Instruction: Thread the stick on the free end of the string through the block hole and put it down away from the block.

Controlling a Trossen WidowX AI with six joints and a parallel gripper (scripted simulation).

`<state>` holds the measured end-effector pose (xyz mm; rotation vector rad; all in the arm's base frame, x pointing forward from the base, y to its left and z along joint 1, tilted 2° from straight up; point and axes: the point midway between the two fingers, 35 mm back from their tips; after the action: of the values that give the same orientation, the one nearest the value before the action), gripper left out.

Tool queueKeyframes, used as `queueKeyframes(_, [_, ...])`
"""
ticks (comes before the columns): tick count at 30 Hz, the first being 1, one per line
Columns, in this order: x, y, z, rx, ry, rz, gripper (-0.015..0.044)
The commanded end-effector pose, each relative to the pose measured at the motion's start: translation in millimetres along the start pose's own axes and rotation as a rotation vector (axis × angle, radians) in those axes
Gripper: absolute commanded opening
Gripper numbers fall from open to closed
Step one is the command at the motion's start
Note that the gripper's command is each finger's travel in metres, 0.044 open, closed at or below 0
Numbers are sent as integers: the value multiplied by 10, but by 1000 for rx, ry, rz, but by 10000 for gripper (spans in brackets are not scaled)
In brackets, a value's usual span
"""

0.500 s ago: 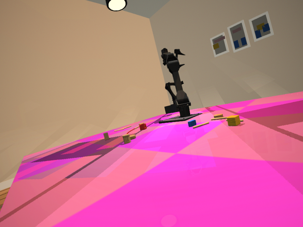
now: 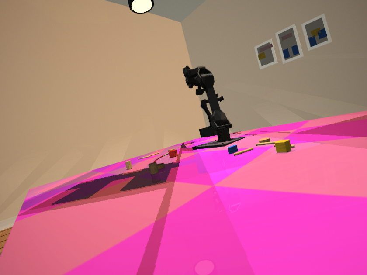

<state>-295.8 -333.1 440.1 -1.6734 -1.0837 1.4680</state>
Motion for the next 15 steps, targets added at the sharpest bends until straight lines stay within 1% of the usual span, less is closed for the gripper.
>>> queueKeyframes(1, [-232, 557, -365, -140, -128, -155, 440])
queueKeyframes(9, [-450, 1533, -1332, -387, -403, -450, 440])
queueKeyframes(15, [-351, 2178, -2213, -553, -622, -684, 440])
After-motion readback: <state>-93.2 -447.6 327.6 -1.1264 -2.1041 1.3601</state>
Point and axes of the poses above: the point midway between the two fingers, 35 mm back from their tips, its own z axis out along the fingers, its own y axis across the jaws, x = y × z, and after that the axes turned 15 degrees about z, right-handed
